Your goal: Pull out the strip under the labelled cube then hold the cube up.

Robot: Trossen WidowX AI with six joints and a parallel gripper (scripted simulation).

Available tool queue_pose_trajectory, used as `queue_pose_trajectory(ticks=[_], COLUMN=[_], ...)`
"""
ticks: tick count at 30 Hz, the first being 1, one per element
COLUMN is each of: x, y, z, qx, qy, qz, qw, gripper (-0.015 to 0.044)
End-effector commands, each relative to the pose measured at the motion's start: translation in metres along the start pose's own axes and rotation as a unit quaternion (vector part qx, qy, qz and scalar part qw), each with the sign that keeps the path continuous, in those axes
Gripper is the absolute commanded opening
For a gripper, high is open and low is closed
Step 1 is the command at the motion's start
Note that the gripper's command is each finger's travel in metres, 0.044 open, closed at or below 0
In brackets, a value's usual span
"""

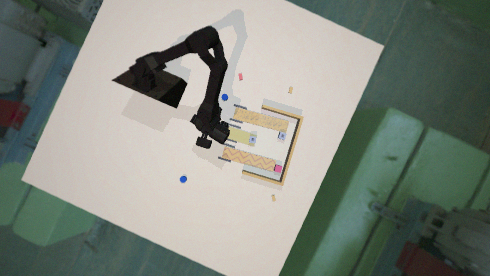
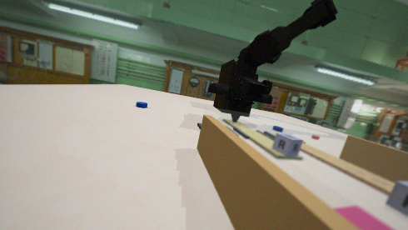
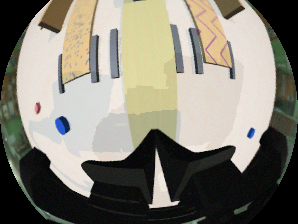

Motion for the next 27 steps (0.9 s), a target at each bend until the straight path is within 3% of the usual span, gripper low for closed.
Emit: queue_pose_trajectory(ticks=[1,27], x=[0.002,0.004], y=[-0.012,-0.051], z=[0.004,0.003], qx=[0.012,0.013], qy=[0.002,0.002], qz=[0.004,0.005], qw=[1.000,1.000], gripper=[0.0000,0.0000])
Point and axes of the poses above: the point midway between the two fingers, 35 mm back from their tips, its own z axis out along the fingers, its own x axis across the jaws, y = z × x, the point moved 6 cm from there along -z, back along the fingers, and after that the axes turned 3 degrees about -z, right-handed, at the moved point
